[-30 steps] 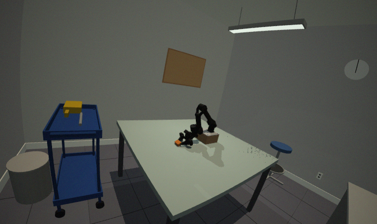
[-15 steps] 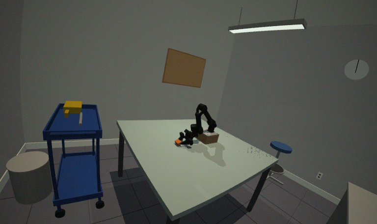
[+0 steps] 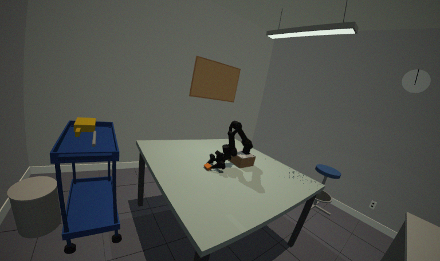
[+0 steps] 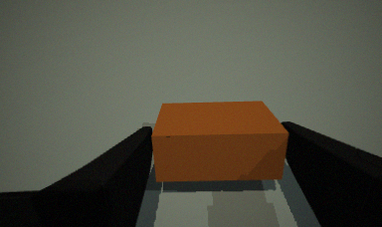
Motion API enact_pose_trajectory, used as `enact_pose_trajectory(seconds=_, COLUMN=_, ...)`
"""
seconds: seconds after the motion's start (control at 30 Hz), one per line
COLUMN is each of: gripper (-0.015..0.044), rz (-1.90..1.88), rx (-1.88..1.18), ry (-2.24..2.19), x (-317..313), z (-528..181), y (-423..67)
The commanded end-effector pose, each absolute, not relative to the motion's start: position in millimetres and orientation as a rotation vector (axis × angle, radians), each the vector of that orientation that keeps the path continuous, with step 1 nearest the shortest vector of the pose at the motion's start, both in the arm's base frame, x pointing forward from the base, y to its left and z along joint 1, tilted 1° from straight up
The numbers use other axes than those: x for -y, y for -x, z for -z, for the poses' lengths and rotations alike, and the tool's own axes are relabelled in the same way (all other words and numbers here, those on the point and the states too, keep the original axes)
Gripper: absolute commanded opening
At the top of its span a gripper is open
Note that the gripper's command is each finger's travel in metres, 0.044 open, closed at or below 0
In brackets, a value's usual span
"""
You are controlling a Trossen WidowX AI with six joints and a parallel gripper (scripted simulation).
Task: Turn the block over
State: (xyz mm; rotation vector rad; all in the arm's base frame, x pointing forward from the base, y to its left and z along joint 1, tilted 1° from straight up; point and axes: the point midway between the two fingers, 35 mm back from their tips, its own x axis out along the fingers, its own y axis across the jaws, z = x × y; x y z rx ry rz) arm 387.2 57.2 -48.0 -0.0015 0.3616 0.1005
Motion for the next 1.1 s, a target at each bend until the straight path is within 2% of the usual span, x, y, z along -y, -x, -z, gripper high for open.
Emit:
enact_pose_trajectory(seconds=0.0, gripper=0.0394, rz=-0.098, rx=-0.356, ry=0.006, x=-56.7, z=46.8, y=-387.5)
enact_pose_trajectory(seconds=0.07, gripper=0.044, rz=-0.098, rx=-0.356, ry=0.006, x=-56.7, z=46.8, y=-387.5)
enact_pose_trajectory(seconds=1.07, gripper=0.044, rz=-0.098, rx=-0.356, ry=0.006, x=-56.7, z=46.8, y=-387.5)
